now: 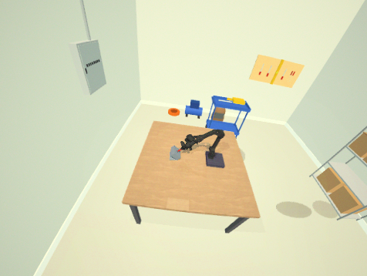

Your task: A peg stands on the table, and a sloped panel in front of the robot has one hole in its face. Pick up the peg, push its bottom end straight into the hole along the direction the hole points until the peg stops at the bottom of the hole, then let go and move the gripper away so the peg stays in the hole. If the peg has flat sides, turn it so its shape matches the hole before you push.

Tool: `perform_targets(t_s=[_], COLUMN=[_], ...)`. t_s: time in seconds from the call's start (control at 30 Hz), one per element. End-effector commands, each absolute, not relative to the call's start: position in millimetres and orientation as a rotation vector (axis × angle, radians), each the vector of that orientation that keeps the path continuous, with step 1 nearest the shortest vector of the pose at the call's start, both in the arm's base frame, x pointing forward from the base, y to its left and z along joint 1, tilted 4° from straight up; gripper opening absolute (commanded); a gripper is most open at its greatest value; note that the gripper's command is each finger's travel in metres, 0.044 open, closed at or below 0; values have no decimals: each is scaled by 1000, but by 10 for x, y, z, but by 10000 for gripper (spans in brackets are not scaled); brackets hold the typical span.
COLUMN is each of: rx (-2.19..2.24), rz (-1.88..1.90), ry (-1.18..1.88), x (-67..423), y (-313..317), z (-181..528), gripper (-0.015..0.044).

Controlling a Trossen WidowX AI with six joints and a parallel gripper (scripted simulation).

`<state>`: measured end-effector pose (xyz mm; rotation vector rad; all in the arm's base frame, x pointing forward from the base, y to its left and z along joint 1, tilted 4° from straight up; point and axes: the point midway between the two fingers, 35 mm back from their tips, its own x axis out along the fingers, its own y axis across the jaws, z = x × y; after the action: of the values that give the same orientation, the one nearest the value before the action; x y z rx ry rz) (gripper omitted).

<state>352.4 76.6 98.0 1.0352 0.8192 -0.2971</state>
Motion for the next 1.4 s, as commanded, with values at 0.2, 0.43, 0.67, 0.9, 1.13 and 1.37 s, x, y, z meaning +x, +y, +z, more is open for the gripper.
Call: perform_targets(t_s=[0.2,0.43,0.67,0.9,1.13,1.37], rx=[1035,1035,1035,1035,1035,1035], rz=[-298,-298,-297,-297,-297,-297], ry=[820,820,820,820,819,819], x=[3524,3540,3555,3577,3605,3637], y=[767,775,780,786,792,799], z=[975,946,919,896,865,832], gripper=[0,0,0,0,0,0])
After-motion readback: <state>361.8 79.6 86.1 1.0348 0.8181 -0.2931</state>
